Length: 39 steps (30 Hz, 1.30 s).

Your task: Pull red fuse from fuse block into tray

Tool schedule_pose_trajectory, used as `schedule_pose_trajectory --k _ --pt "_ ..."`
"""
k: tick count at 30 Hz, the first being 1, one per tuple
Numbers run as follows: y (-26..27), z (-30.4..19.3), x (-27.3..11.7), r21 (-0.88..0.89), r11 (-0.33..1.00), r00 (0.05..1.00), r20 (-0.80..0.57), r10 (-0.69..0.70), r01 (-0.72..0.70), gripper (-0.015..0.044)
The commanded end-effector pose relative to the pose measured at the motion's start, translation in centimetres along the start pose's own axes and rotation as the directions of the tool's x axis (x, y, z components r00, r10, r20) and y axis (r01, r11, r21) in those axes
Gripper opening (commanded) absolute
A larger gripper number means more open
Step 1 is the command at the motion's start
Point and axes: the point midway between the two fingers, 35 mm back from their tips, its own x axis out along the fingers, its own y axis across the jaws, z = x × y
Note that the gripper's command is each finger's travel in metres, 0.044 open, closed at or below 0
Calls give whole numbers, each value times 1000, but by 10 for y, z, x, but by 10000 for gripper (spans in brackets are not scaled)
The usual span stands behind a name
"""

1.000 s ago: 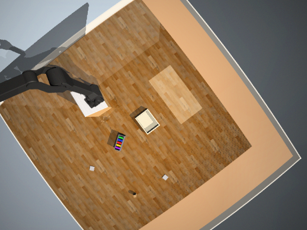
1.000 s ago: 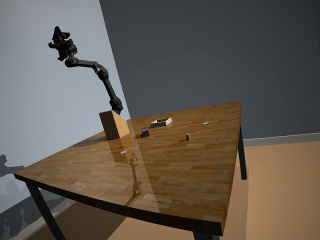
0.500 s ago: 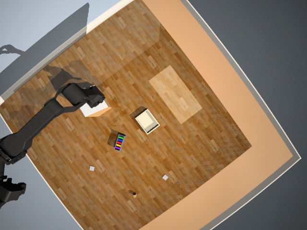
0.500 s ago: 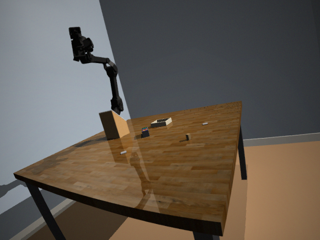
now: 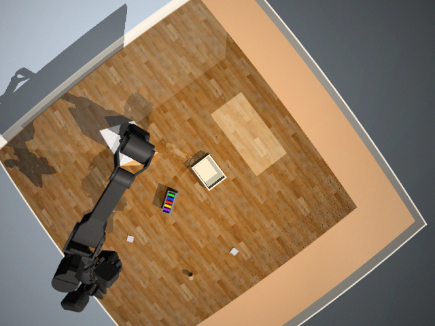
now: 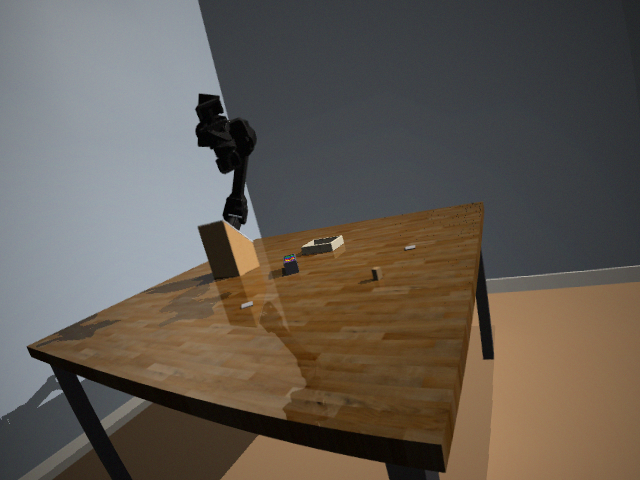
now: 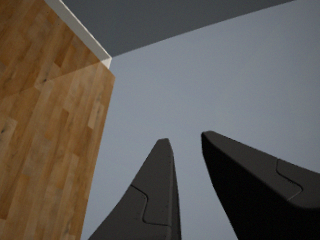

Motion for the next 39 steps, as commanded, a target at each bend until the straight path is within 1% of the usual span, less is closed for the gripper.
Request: schedule_pose_trajectory --k 1,5,10,16,21,22,39 --pt "51 15 18 44 989 989 -19 144 -143 62" --pt "120 32 32 102 939 942 -41 333 -327 62" --pt "206 50 31 172 829 831 -77 551 -533 62" --pt "302 63 5 263 639 629 -133 766 -723 62" --pt "367 76 -28 342 466 429 -182 885 -816 62" --pt "373 78 -32 351 447 406 -188 894 -823 62" --pt "386 77 -29 354 441 398 -190 897 -825 62"
